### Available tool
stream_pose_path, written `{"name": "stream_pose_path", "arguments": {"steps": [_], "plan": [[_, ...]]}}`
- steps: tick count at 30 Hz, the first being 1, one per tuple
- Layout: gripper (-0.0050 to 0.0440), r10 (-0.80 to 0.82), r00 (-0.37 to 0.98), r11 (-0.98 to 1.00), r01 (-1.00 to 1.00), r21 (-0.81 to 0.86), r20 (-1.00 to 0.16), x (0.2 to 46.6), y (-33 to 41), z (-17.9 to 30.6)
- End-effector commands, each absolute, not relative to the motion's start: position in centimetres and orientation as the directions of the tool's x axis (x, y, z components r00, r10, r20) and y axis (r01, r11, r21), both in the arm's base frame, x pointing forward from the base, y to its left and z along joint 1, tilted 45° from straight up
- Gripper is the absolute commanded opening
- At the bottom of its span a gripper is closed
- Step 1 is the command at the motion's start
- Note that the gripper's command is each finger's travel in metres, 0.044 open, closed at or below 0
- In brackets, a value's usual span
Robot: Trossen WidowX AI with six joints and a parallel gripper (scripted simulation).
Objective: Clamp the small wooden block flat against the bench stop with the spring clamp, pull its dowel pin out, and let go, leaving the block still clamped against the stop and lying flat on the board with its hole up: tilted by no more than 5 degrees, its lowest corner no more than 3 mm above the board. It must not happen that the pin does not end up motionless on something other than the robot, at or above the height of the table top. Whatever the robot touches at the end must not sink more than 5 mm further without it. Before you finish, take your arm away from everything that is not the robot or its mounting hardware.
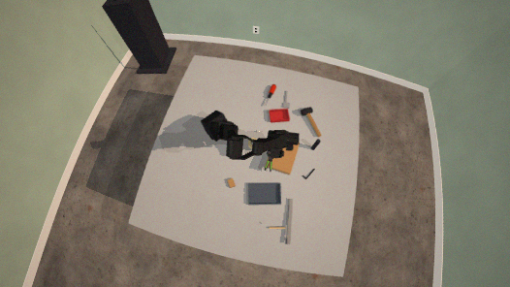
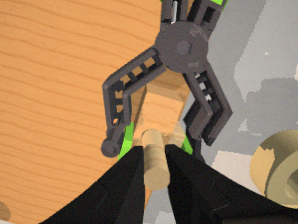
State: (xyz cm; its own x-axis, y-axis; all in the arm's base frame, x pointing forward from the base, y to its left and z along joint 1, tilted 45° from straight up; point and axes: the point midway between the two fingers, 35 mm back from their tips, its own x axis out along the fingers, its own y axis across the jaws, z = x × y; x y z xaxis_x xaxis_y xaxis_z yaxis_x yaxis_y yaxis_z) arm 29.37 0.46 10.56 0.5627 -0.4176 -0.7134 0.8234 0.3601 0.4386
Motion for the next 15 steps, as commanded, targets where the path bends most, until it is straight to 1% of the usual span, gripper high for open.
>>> {"name": "stream_pose_path", "arguments": {"steps": [1,14,15], "plan": [[0.0000,-0.417,0.563,0.300,0.826,0.477,-0.713,29.33,0.51,10.64],[0.0000,-0.417,0.563,-0.074,0.761,0.645,-0.713,29.31,0.53,10.67],[0.0000,-0.417,0.563,-0.074,0.761,0.645,-0.713,29.31,0.53,10.67]]}}
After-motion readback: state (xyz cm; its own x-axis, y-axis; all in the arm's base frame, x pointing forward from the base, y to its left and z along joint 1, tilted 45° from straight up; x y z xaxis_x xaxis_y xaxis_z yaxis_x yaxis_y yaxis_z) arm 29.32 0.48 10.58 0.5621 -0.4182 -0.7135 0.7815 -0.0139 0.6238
